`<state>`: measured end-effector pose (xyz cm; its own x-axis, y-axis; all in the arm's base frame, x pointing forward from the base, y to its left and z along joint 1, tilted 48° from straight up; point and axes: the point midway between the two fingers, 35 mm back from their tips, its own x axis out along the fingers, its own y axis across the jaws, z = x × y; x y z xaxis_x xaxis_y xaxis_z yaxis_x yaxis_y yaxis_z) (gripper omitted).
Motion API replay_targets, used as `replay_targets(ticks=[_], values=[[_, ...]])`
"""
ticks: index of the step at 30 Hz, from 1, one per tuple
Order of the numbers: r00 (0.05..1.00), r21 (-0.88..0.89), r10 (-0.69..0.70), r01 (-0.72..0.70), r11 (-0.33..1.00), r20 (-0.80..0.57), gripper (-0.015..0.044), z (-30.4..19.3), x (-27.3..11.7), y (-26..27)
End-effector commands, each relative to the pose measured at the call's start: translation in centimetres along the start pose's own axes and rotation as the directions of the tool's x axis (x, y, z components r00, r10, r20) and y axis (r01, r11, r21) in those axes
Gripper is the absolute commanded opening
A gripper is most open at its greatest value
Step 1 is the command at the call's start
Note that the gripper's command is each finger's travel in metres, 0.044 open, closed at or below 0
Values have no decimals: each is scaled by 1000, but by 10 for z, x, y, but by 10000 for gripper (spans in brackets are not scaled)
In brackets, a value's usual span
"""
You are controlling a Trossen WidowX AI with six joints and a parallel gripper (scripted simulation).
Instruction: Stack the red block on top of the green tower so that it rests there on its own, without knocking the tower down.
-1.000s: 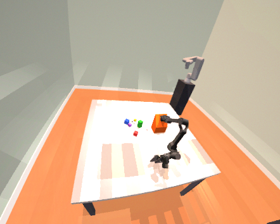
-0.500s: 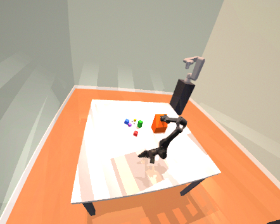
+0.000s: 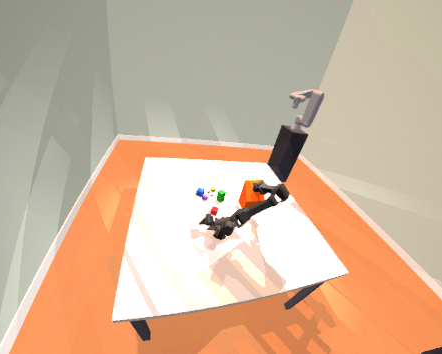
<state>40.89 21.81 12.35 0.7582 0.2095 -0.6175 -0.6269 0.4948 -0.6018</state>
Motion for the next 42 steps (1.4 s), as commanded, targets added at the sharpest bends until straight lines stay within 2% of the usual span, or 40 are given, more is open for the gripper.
replay_targets(ticks=[1, 7, 13, 20, 23, 27, 29, 36, 42], values=[[990, 148, 131, -122, 981, -58, 440, -33, 10, 7], [928, 461, 353, -263, 847, -121, 440, -90, 14, 16], [825, 766, 555, -290, 574, -104, 440, -137, 3, 26], [693, 980, 720, -164, 114, 32, 440, -173, -21, 33], [643, 992, 756, -68, -103, 123, 440, -184, -33, 31], [593, 926, 762, 74, -371, 258, 440, -193, -49, 26], [587, 905, 759, 100, -415, 283, 440, -194, -51, 24], [587, 905, 759, 100, -414, 283, 440, -194, -51, 24], [587, 905, 759, 100, -414, 282, 440, -185, -31, 49]])
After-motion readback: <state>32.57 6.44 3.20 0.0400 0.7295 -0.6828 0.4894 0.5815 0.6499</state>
